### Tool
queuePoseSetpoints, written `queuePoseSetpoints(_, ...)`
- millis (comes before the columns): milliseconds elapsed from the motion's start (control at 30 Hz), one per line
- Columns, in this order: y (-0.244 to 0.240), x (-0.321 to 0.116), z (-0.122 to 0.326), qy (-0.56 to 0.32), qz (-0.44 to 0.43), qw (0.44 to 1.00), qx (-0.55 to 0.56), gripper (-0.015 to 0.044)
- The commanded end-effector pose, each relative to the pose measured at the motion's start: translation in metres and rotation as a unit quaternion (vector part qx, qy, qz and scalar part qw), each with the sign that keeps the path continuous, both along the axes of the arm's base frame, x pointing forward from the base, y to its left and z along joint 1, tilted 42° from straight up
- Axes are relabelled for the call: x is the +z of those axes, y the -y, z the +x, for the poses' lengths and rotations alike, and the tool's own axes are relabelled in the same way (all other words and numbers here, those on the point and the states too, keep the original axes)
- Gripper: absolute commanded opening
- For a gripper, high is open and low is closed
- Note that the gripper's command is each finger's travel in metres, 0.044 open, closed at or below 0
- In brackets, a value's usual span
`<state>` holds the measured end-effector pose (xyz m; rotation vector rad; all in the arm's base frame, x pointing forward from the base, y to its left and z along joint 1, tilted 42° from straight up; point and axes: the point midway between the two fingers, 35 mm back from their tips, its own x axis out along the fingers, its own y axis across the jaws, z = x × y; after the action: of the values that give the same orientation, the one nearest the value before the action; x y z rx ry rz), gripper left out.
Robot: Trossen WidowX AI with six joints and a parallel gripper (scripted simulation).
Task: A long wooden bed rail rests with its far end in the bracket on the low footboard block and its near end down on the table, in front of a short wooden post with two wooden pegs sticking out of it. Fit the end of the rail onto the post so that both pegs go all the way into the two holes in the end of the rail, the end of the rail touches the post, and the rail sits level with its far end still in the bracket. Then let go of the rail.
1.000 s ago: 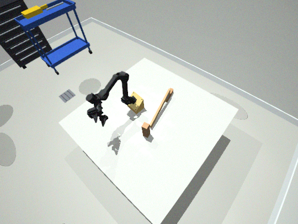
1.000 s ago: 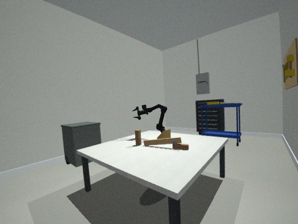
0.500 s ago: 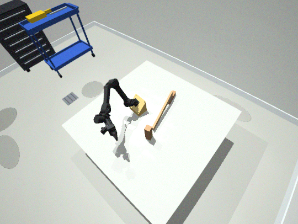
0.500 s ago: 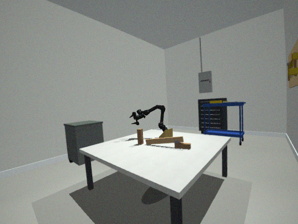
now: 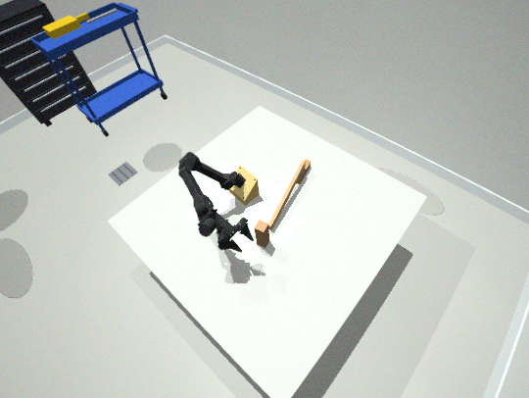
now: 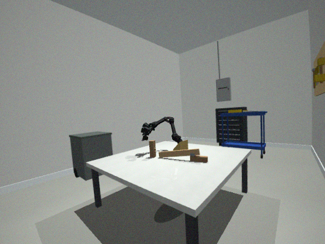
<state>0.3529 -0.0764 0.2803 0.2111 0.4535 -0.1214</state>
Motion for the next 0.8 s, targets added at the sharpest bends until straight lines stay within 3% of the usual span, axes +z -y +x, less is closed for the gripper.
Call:
queuePoseSetpoints(0,-0.051,-0.049,0.020,-0.100,-0.149,0.976,0.123,0.0440)
queuePoseSetpoints(167,-0.095,-0.088,0.021,-0.176,-0.271,0.918,0.229,0.0440)
queuePoseSetpoints(433,-0.135,-0.150,0.004,-0.290,-0.429,0.771,0.372,0.0440)
queuePoseSetpoints(567,-0.141,-0.194,-0.016,-0.370,-0.505,0.633,0.456,0.0440)
queuePoseSetpoints(633,-0.138,-0.215,-0.029,-0.413,-0.540,0.536,0.500,0.0440)
queuePoseSetpoints(700,-0.132,-0.233,-0.045,-0.454,-0.571,0.412,0.546,0.0440)
queuePoseSetpoints(767,-0.123,-0.247,-0.062,-0.489,-0.588,0.250,0.593,0.0440)
